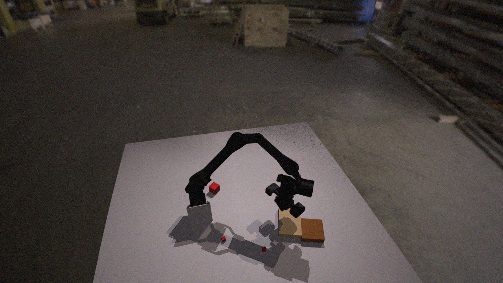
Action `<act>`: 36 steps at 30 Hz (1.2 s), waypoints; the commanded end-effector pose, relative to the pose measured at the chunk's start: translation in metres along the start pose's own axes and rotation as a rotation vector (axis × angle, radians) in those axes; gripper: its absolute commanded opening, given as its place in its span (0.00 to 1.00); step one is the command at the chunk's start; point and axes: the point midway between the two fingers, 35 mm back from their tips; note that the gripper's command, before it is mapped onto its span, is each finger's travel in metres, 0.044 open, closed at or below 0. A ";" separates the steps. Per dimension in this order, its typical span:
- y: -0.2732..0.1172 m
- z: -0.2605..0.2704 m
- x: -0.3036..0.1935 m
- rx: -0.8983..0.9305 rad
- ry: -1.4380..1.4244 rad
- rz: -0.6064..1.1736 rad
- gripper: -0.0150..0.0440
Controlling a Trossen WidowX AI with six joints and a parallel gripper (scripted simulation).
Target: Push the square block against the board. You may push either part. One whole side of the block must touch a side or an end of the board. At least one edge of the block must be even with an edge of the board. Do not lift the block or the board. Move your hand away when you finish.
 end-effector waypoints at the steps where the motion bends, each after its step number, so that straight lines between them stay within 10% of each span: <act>1: -0.001 -0.003 0.011 -0.001 -0.119 -0.005 0.25; 29: 0.004 -0.003 0.089 0.009 -0.964 -0.020 0.25; 36: 0.059 -0.002 0.090 0.009 -0.964 -0.022 0.25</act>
Point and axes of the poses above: the point midway between the two fingers, 35 mm back from their tips, its own y axis out along the fingers, its own z axis across the jaws, x = y × z, and after that the axes turned 14 degrees about -y, right-handed
